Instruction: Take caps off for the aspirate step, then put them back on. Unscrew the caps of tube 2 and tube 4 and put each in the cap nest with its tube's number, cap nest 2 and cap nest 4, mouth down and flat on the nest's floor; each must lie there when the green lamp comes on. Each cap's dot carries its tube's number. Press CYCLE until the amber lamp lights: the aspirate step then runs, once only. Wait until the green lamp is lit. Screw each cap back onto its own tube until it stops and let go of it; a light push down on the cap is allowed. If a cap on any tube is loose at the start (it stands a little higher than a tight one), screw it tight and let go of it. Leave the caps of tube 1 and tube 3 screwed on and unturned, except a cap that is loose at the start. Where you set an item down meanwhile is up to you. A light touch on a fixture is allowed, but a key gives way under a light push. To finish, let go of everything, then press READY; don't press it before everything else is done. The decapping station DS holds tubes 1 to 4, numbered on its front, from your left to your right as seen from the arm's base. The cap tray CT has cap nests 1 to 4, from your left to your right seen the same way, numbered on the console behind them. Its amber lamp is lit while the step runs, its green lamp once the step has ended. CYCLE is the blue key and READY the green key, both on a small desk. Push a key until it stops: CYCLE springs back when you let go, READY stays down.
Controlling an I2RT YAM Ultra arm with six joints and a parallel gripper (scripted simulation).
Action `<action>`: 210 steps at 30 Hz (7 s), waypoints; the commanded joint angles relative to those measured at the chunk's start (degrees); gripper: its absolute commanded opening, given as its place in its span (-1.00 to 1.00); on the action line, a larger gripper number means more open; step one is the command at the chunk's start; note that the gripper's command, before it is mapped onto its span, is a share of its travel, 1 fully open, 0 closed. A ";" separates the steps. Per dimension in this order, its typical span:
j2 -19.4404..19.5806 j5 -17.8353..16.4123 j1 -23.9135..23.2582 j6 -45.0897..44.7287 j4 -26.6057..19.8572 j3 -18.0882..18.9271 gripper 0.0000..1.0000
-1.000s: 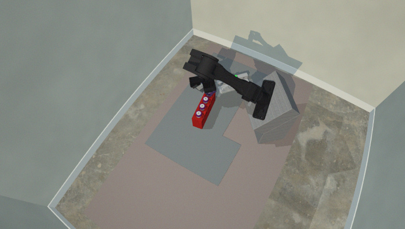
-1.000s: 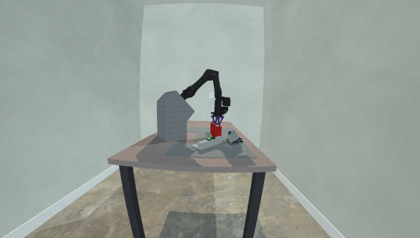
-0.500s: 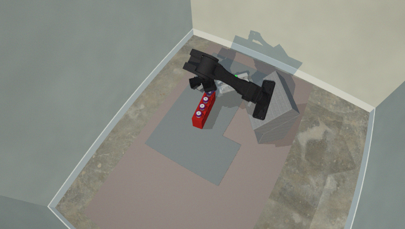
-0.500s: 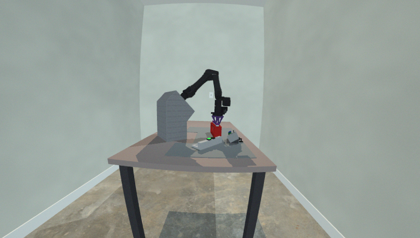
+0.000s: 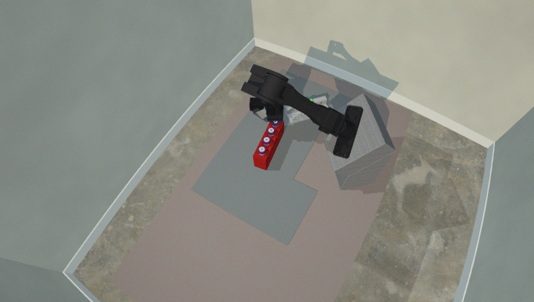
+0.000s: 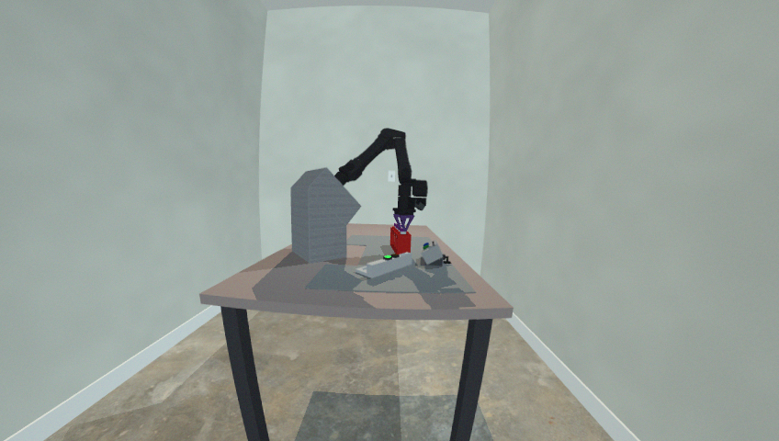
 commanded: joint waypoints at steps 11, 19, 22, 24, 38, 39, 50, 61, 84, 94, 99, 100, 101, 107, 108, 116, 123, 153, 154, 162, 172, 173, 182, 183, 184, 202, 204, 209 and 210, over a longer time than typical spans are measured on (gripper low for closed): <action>-0.22 -0.16 -0.13 38.34 0.24 0.29 -1.00; -0.18 -0.14 -0.10 55.56 0.31 0.29 -1.00; -0.16 -0.13 -0.09 64.16 0.33 0.29 -1.00; -0.14 -0.13 -0.09 69.90 0.35 0.29 -1.00; -0.12 -0.12 -0.07 77.08 0.38 0.29 -0.02; -0.12 -0.12 -0.07 77.09 0.38 0.28 -0.02; -1.27 -0.44 -0.72 76.42 -1.14 0.30 -0.02; -6.63 -2.13 -4.20 72.76 -9.24 1.03 -0.02; -22.03 8.17 14.93 33.89 -12.28 -2.23 -0.02; -25.31 16.47 28.18 13.01 -13.80 -0.20 -0.02; -25.31 16.46 28.16 13.00 -13.80 -0.20 -0.02; -25.31 16.46 28.16 13.00 -13.80 -0.21 -0.02; -25.31 16.46 28.16 13.00 -13.80 -0.21 -0.02; -23.51 16.84 28.75 13.46 -11.50 -0.59 -0.02; -22.89 16.97 28.95 13.62 -10.74 -0.70 -0.02; -17.81 17.88 30.33 14.70 -4.91 -1.17 -0.02; -17.79 17.88 30.33 14.70 -4.89 -1.17 -0.02; -15.66 18.29 30.96 15.19 -2.38 -1.43 -1.00; -15.65 18.30 30.97 15.19 -2.37 -1.43 -1.00; -15.65 18.30 30.97 15.19 -2.37 -1.44 -1.00; -15.66 18.29 30.96 20.92 -2.37 -1.44 -1.00; -15.66 18.29 30.96 22.06 -2.37 -1.44 -1.00; -15.66 18.29 30.95 32.37 -2.37 -1.44 -1.00; -15.66 18.29 30.95 33.52 -2.37 -1.44 -1.00; -15.66 18.29 30.95 34.66 -2.37 -1.44 -1.00; -15.66 18.29 30.96 43.19 -2.37 -1.44 -1.00; -15.66 18.29 30.96 43.19 -2.37 -1.44 -1.00; -15.66 18.30 30.96 43.19 -2.37 -1.44 -1.00; -15.66 18.30 30.96 43.19 -2.37 -1.44 -1.00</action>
